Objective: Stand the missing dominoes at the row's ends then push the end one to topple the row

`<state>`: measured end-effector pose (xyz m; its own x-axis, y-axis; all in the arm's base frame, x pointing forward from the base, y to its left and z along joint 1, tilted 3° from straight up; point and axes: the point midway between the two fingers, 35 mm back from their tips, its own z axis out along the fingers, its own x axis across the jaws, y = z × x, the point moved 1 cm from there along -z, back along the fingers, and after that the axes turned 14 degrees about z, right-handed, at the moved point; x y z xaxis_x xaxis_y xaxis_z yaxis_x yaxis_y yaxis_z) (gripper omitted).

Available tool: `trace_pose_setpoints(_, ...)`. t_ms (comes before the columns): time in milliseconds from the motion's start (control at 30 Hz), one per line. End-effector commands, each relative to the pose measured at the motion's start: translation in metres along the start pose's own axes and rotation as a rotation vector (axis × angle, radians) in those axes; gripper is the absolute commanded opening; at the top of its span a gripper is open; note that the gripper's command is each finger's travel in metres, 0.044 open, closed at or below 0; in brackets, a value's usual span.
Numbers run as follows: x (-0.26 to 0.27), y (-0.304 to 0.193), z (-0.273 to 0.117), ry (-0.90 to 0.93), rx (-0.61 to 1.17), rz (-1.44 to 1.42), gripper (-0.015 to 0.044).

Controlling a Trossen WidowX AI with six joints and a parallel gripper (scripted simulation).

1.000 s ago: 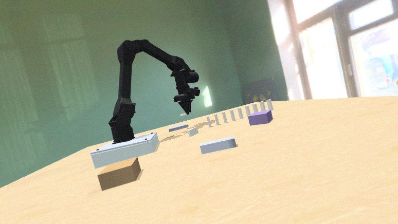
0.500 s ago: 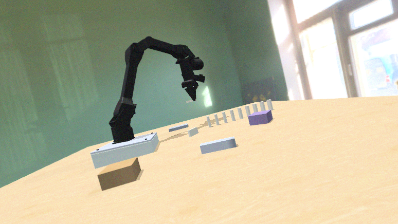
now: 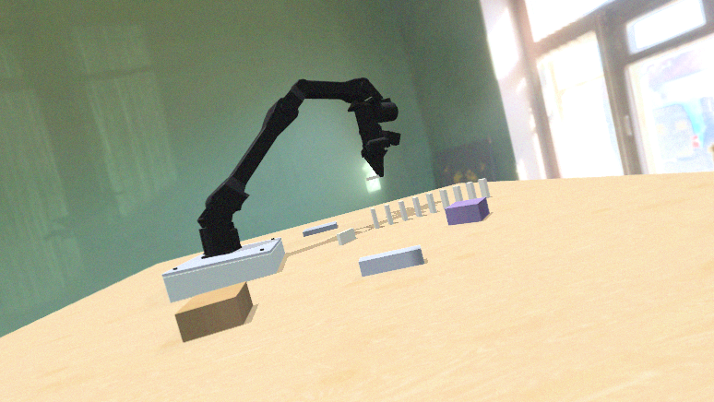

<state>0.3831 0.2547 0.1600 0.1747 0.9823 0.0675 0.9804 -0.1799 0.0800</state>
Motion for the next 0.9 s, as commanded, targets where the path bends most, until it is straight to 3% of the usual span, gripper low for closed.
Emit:
trace_pose_setpoints(0, 0.005, 0.005, 0.003, 0.012, -0.020, -0.028, 0.0107)
trace_pose_setpoints(867, 0.051, 0.038, 0.053, 0.113, -0.387, -0.155, 0.0107)
